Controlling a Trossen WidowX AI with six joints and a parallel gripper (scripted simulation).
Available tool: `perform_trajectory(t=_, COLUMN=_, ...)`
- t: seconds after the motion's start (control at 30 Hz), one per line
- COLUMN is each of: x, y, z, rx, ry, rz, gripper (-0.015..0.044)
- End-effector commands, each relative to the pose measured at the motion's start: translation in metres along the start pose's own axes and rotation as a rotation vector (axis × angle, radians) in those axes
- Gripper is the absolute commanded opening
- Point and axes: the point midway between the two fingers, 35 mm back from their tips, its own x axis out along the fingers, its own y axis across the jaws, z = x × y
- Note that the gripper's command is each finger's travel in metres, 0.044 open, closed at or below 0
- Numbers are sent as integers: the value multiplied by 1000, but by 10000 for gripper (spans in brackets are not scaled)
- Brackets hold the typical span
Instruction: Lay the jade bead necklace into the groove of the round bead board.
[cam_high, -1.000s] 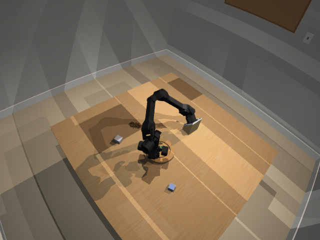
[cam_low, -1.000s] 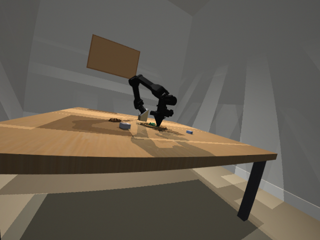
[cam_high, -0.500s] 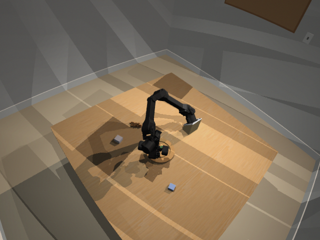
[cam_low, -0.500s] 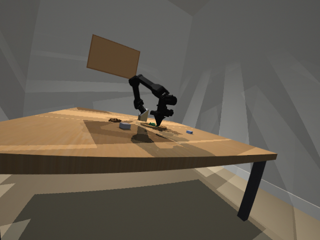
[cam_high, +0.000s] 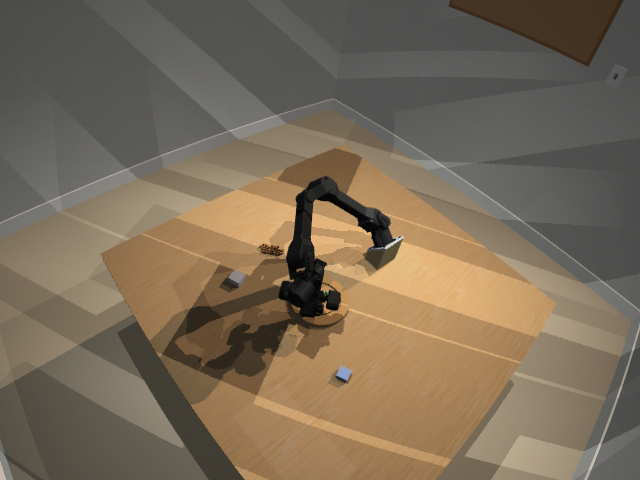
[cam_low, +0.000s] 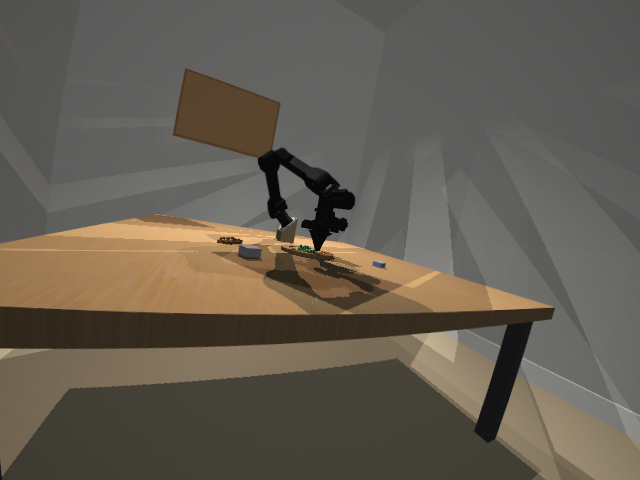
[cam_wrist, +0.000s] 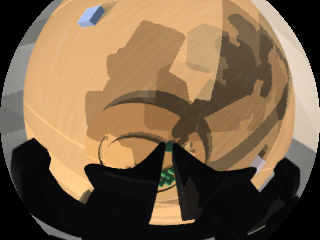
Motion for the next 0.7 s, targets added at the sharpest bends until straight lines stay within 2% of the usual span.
perform_trajectory(t=0.0, x=1, y=2, z=-2, rx=4, ry=1, rz=1, gripper=0)
perform_trajectory(t=0.67, x=9, y=2, z=-2, rx=4, ry=1, rz=1, gripper=0)
